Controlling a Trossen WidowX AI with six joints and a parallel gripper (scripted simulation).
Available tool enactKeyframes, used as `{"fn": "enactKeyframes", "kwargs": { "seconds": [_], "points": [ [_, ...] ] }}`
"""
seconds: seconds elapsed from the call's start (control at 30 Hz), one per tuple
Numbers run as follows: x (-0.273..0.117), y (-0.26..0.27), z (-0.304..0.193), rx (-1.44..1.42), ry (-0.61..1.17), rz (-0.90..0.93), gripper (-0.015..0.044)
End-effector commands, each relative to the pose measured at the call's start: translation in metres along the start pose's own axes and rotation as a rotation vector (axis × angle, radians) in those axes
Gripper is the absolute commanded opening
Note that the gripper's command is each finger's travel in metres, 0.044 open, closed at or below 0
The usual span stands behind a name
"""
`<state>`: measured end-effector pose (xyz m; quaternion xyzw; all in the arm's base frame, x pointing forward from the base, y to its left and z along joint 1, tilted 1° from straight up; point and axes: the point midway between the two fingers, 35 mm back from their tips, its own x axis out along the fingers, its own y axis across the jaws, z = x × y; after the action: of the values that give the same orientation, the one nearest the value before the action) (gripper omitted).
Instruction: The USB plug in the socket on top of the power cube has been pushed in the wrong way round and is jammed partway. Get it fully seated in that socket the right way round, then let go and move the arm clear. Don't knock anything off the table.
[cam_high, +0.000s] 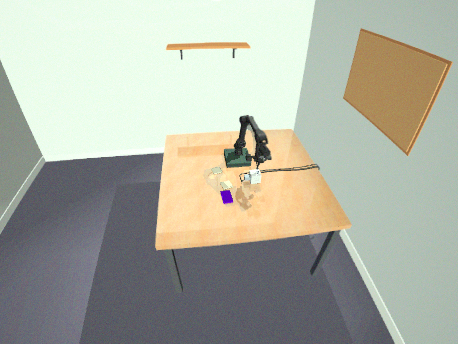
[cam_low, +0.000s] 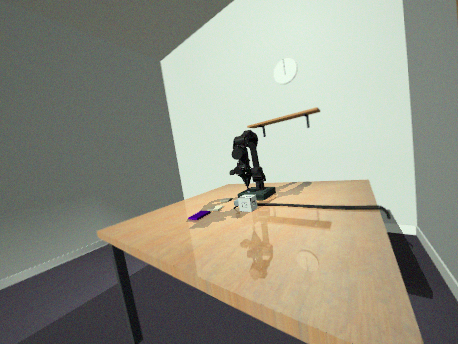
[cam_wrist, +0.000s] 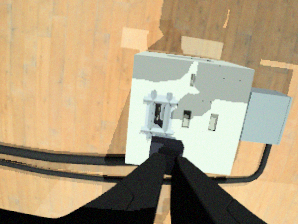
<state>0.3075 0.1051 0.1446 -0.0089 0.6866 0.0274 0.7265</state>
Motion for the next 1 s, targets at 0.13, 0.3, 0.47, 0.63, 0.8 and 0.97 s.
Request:
{"fn": "enactKeyframes", "kwargs": {
  "seconds": [0.13, 0.3, 0.47, 0.63, 0.8, 0.97],
  "points": [
    [0.0002, 0.0000, 0.0000, -0.188, 0.000, 0.000, 0.0000],
    [0.0002, 0.0000, 0.0000, -0.319, 0.000, 0.000, 0.0000],
    [0.0002, 0.0000, 0.0000, -0.450, 0.000, 0.000, 0.0000],
    [0.0002, 0.0000, 0.0000, -0.581, 0.000, 0.000, 0.0000],
    [0.0002, 0.0000, 0.0000, -0.712, 0.000, 0.000, 0.0000],
    [0.0003, 0.0000, 0.0000, -0.843, 0.000, 0.000, 0.0000]
  ]
}}
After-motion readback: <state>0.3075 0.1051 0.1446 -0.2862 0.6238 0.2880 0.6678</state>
